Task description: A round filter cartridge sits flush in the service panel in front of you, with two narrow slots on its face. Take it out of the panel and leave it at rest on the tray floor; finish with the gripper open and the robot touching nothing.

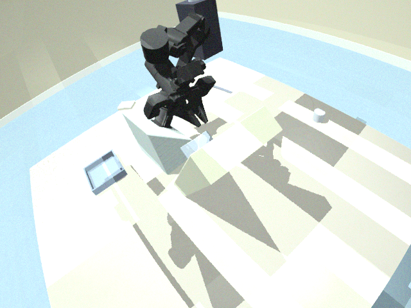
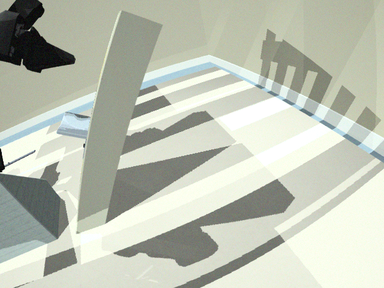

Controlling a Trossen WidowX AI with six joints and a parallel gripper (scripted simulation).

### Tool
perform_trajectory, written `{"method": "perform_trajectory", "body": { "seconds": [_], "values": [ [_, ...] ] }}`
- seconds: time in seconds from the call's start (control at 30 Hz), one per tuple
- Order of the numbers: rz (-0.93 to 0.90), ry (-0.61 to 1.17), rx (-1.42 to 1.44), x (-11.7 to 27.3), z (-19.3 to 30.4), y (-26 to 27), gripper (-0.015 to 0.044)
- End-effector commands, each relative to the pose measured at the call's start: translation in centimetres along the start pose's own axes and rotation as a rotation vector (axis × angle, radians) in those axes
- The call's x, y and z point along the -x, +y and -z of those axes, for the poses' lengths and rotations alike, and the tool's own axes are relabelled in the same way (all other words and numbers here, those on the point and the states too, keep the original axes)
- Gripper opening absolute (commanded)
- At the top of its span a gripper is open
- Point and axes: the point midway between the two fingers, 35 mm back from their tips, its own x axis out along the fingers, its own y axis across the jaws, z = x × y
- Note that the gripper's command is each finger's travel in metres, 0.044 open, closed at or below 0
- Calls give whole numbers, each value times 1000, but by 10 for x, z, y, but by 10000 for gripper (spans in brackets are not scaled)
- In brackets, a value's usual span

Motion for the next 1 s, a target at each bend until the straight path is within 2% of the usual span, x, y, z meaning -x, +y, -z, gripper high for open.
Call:
{"method": "perform_trajectory", "body": {
  "seconds": [0.0,0.97],
  "values": [
    [-1,8,-10,-9,4,-1,91],
    [-3,1,-11,-46,4,2,91]
  ]
}}
